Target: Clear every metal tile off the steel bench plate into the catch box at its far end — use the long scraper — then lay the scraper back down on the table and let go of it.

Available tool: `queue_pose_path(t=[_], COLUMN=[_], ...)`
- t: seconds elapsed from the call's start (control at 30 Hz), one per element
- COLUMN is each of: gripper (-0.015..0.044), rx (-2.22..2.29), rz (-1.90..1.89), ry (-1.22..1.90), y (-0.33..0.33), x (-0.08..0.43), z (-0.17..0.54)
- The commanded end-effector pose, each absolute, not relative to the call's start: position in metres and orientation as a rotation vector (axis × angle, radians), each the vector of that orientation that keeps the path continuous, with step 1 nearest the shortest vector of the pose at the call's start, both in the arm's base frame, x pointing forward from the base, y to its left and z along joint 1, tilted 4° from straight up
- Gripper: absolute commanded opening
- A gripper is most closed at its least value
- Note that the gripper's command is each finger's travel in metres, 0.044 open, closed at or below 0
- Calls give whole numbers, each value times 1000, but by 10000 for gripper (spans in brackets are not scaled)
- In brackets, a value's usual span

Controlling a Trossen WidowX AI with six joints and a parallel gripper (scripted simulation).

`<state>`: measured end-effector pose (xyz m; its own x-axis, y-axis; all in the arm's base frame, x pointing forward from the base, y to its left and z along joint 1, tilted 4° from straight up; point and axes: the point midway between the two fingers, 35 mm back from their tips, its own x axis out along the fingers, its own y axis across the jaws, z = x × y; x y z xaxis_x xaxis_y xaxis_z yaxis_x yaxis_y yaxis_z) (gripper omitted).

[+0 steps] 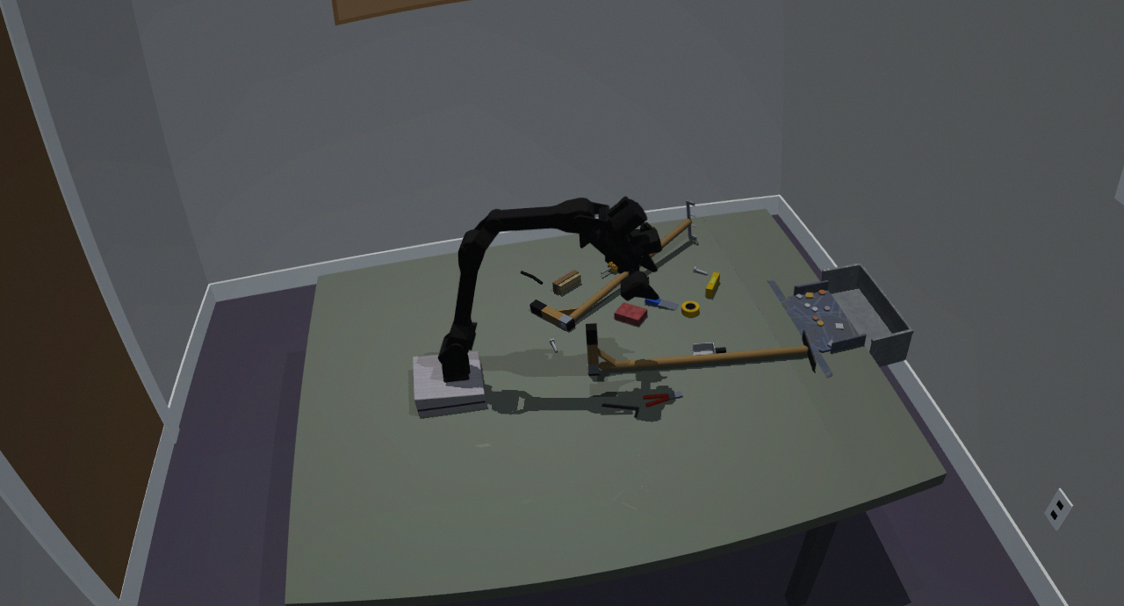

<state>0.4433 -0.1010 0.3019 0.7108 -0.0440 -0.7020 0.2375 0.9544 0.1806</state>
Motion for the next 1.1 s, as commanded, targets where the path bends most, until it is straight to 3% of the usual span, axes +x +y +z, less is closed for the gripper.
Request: queue_pose_path(t=[0.0,1.07], gripper=[440,440], rx=[271,260], rz=[-169,-231], ry=[800,1042], y=[-102,-102], x=[453,511], z=[291,198])
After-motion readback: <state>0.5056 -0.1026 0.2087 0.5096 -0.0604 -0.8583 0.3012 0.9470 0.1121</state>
